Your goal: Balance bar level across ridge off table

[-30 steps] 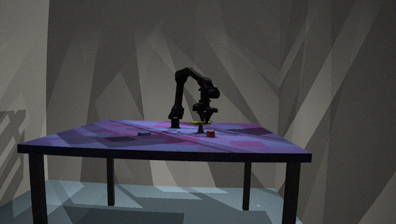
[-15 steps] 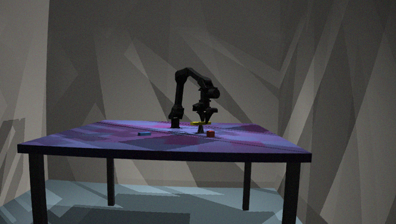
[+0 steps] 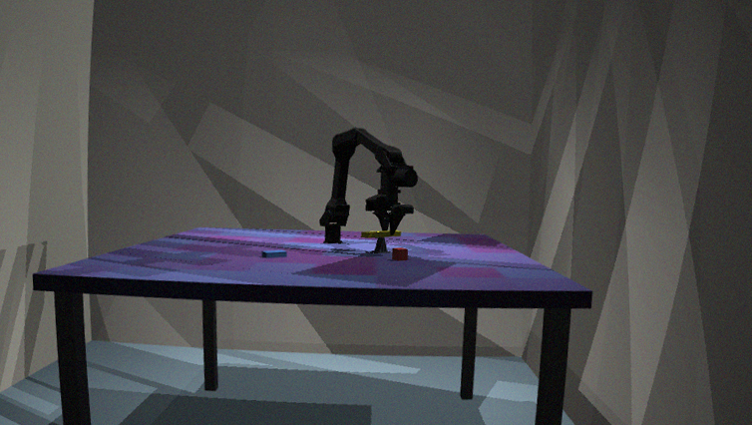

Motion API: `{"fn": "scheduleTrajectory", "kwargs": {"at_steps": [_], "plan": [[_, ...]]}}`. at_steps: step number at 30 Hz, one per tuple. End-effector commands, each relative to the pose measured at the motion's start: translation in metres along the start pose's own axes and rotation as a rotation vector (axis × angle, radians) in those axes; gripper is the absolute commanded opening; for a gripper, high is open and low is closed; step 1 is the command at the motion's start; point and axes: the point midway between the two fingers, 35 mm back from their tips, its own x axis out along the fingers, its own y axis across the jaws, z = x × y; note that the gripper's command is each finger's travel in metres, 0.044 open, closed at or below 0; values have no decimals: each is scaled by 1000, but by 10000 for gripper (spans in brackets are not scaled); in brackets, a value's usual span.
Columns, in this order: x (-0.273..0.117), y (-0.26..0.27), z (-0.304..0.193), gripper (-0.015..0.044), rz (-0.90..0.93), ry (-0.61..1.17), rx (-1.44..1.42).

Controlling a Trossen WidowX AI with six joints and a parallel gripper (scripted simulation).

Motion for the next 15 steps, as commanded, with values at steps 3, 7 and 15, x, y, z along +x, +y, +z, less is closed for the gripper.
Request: {"fn": "scheduleTrajectory", "kwargs": {"at_steps": [3, 7, 15], "plan": [[0, 0, 0, 185, 0, 0, 0], [0, 0, 0, 185, 0, 0, 0], [0, 0, 0, 237, 0, 0, 0]]}}
